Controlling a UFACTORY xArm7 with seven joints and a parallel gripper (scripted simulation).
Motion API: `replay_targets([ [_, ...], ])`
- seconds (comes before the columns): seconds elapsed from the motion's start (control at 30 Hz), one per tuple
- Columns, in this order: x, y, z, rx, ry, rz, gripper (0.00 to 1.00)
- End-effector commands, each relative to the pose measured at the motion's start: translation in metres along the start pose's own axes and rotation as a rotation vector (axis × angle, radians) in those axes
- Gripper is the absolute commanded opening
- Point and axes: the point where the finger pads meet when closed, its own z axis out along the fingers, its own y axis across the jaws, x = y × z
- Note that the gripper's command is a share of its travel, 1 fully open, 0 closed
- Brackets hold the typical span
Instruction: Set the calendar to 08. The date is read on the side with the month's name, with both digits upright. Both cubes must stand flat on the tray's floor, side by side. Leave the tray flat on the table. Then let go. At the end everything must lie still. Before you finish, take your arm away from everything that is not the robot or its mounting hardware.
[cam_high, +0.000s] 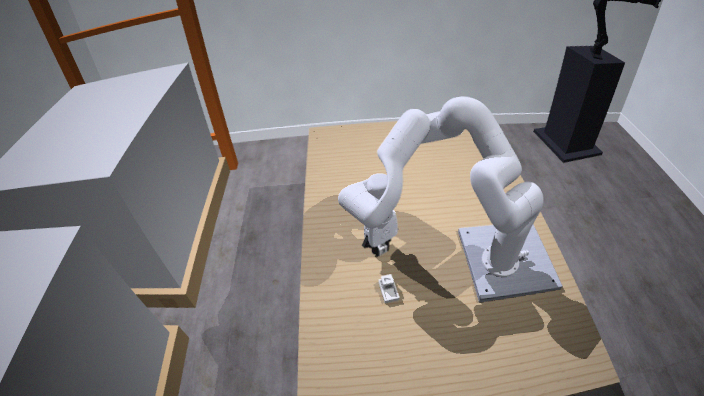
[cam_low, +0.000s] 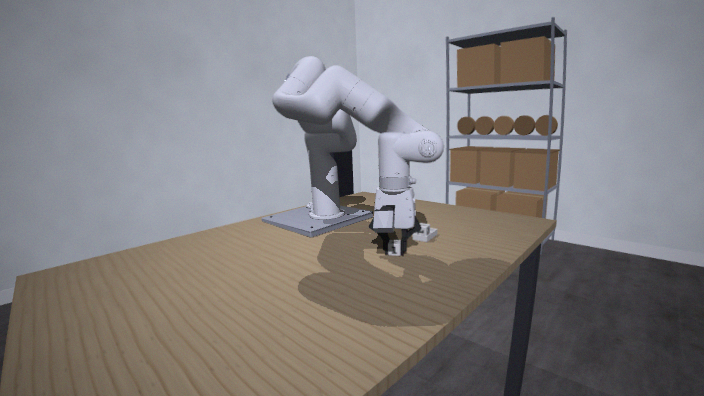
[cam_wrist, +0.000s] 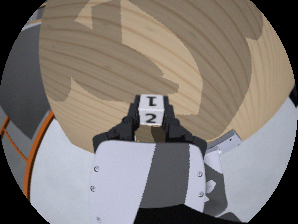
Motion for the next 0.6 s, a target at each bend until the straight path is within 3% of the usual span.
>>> replay_targets([
  [0.0, 0.0006, -0.0009, -0.0012, 0.002, 0.002, 0.0, 0.29],
  [0.2, 0.0006, -0.0009, -0.0012, 0.002, 0.002, 0.0, 0.29],
  [0.33, 0.0006, -0.0009, -0.0012, 0.002, 0.002, 0.0, 0.37],
  [0.57, 0.0006, -0.0009, -0.0012, 0.002, 0.002, 0.0, 0.41],
])
